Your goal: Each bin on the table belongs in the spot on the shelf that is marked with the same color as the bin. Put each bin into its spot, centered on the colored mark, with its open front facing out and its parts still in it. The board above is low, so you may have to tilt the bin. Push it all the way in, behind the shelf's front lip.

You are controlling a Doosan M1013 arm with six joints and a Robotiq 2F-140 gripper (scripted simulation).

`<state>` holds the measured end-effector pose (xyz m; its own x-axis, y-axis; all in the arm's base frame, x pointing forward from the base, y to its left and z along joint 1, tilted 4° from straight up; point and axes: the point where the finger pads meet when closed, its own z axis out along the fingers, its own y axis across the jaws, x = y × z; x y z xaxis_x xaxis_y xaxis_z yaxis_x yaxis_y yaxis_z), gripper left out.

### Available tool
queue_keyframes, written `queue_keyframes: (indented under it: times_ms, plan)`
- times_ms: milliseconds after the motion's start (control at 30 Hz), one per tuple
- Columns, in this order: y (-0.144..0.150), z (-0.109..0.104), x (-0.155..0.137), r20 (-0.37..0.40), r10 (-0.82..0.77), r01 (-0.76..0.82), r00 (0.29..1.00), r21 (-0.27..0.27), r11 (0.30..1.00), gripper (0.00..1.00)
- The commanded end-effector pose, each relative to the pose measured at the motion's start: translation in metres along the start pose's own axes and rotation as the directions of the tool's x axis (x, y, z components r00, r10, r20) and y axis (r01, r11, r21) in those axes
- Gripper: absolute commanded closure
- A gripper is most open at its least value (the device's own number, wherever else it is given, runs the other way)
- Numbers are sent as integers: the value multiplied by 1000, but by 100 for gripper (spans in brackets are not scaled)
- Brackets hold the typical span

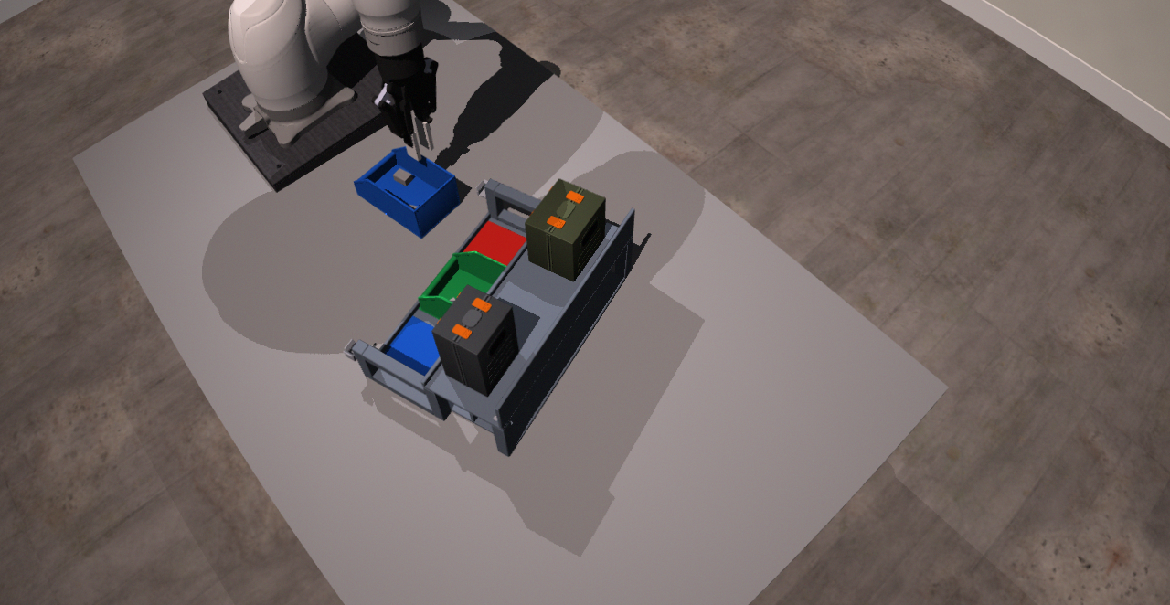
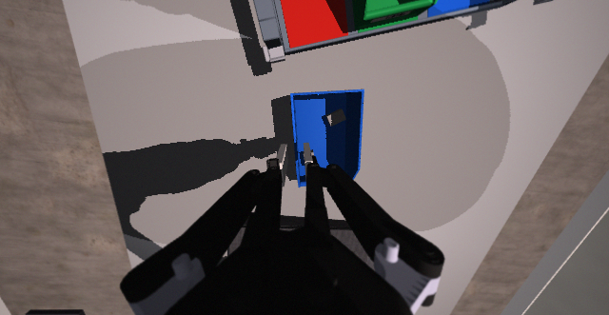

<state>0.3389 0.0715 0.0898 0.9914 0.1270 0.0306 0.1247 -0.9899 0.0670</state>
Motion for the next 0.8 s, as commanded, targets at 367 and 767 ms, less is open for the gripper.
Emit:
queue_keyframes:
  times_ms: [367, 767]
  plan:
    - [0, 1, 0, 0, 0, 0, 1000, 0, 1000, 76]
    - [0, 7, 0, 0, 0, 0, 1000, 0, 1000, 76]
